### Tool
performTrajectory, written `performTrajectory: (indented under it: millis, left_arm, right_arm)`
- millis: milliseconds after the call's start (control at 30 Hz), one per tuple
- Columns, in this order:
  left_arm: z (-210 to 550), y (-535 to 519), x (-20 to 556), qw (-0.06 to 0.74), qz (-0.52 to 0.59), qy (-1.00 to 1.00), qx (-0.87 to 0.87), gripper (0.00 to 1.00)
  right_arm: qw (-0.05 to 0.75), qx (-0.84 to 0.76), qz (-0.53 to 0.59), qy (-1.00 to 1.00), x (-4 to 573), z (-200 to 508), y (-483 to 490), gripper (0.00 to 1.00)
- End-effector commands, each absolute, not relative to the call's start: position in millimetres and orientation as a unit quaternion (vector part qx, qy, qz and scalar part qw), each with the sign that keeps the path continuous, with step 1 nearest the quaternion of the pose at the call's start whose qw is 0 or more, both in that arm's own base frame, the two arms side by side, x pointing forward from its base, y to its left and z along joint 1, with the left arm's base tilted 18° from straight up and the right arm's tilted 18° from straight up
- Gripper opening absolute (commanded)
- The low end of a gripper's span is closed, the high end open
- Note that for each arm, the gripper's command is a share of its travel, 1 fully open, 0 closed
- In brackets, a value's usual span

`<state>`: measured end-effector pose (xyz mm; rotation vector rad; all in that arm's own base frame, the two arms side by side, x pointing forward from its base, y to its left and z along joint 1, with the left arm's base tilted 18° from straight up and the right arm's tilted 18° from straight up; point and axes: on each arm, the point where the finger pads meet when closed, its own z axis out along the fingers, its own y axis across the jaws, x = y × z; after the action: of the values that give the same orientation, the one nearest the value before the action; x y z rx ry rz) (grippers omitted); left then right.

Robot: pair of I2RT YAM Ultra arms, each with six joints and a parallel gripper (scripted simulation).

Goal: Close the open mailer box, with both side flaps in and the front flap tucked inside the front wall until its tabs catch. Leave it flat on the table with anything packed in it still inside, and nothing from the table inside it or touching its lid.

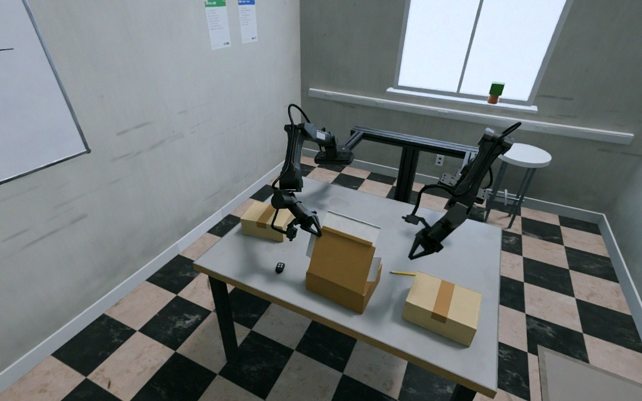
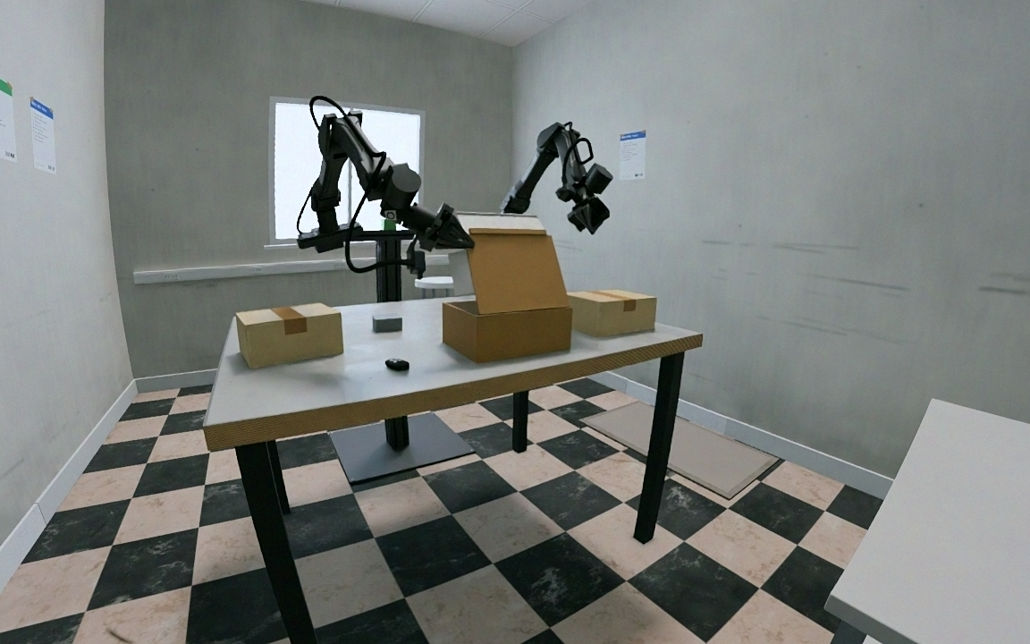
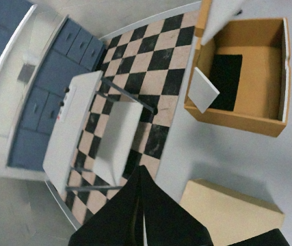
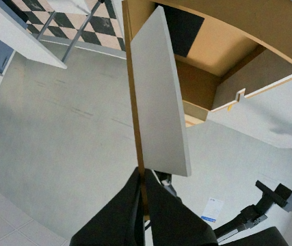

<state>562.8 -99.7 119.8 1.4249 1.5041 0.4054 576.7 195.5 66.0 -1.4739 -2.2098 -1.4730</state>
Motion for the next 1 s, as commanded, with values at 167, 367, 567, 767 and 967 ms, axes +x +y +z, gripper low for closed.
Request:
performTrajectory:
  millis: [167,367,567,767,967]
  left_arm:
    - [81.9,-146.0,593.5,0.498,0.204,0.451,0.712,0.01]
    - [47.3,-152.4,609.8,0.477,0.167,0.529,0.681,0.01]
    - [42.5,-158.8,617.4,0.48,0.17,0.526,0.681,0.01]
    - [40.4,-167.6,621.5,0.487,0.168,0.519,0.682,0.01]
    - [50.3,-168.3,623.8,0.494,0.179,0.514,0.678,0.01]
  right_arm:
    - [0.062,-0.468,-0.488,-0.734,575.6,66.4,212.5,0.01]
    - [0.062,-0.468,-0.488,-0.734,575.6,66.4,212.5,0.01]
    - [0.062,-0.468,-0.488,-0.734,575.6,66.4,212.5,0.01]
    - [0.062,-0.468,-0.488,-0.734,575.6,66.4,212.5,0.01]
    - [0.062,-0.468,-0.488,-0.734,575.6,66.4,212.5,0.01]
